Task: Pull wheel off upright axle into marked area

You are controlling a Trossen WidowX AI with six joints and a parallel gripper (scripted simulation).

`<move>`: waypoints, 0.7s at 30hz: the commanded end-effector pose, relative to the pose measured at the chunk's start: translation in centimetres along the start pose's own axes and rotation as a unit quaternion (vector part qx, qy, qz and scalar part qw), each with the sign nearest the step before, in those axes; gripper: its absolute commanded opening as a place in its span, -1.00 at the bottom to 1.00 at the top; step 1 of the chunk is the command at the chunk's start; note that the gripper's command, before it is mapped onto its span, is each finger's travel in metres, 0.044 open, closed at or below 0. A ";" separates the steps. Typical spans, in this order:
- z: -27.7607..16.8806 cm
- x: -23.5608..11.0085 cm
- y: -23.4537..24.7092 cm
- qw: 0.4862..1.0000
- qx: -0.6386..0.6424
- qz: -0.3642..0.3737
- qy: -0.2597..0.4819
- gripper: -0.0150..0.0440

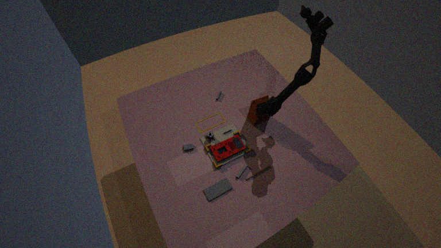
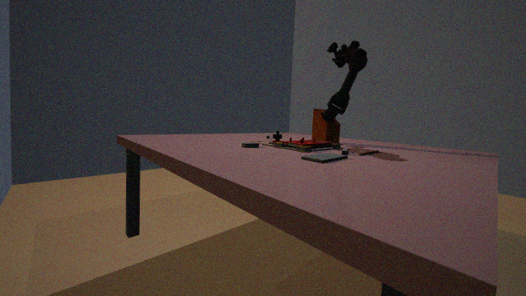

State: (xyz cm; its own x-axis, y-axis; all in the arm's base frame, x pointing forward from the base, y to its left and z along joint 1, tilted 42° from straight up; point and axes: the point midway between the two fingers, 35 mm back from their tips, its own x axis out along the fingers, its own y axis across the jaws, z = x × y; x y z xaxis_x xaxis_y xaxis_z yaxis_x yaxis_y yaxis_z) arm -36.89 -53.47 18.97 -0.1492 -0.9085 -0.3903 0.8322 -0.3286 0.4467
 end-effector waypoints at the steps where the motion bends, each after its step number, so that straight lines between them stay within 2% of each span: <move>1: 0.0 0.0 0.1 1.000 -0.001 0.000 0.000 0.78; 4: -0.5 0.0 0.8 1.000 -0.011 -0.007 0.004 0.53; 14: -7.7 3.1 10.6 0.994 0.007 0.049 0.097 0.53; 21: -13.8 4.0 17.8 0.980 0.021 0.089 0.175 0.53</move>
State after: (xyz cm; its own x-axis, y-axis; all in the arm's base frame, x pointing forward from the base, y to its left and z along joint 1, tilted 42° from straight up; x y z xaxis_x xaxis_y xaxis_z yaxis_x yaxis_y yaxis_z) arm -19.60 -58.98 15.37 0.1195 -0.8450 -0.5212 0.8228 -0.2095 0.5283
